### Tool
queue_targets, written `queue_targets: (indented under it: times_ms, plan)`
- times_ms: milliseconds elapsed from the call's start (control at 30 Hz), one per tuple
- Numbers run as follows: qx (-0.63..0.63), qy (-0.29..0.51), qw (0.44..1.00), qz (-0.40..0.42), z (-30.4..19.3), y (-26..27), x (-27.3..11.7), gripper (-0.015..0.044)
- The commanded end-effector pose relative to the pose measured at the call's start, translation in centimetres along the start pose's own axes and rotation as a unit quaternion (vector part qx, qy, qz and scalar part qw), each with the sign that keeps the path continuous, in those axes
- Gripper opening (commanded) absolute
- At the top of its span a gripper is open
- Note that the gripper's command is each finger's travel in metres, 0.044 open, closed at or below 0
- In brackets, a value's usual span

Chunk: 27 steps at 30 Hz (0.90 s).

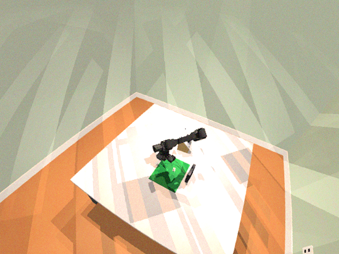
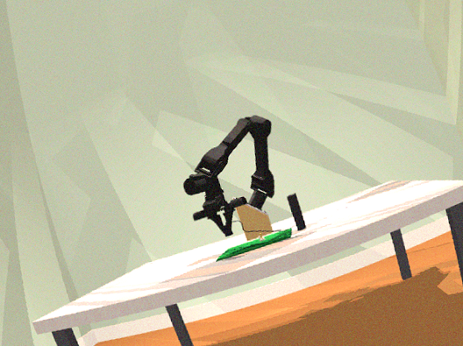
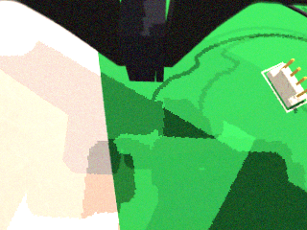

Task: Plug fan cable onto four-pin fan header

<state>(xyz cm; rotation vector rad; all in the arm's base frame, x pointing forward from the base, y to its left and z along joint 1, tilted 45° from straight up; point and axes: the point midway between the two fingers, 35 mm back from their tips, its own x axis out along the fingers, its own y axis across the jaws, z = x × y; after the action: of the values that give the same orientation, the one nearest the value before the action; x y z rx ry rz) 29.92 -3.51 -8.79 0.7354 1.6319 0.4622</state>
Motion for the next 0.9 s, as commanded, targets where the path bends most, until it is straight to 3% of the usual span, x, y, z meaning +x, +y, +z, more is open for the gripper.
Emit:
queue_targets:
  times_ms: [0,433,867]
  plan:
    - [0.038,0.004,0.999,-0.002,-0.1,0.3,0.0,0.0]
    - [0.261,0.003,0.965,-0.004,-0.1,2.1,-0.1,0.0]
    - [0.471,0.002,0.882,-0.004,-0.2,3.9,-0.1,0.0]
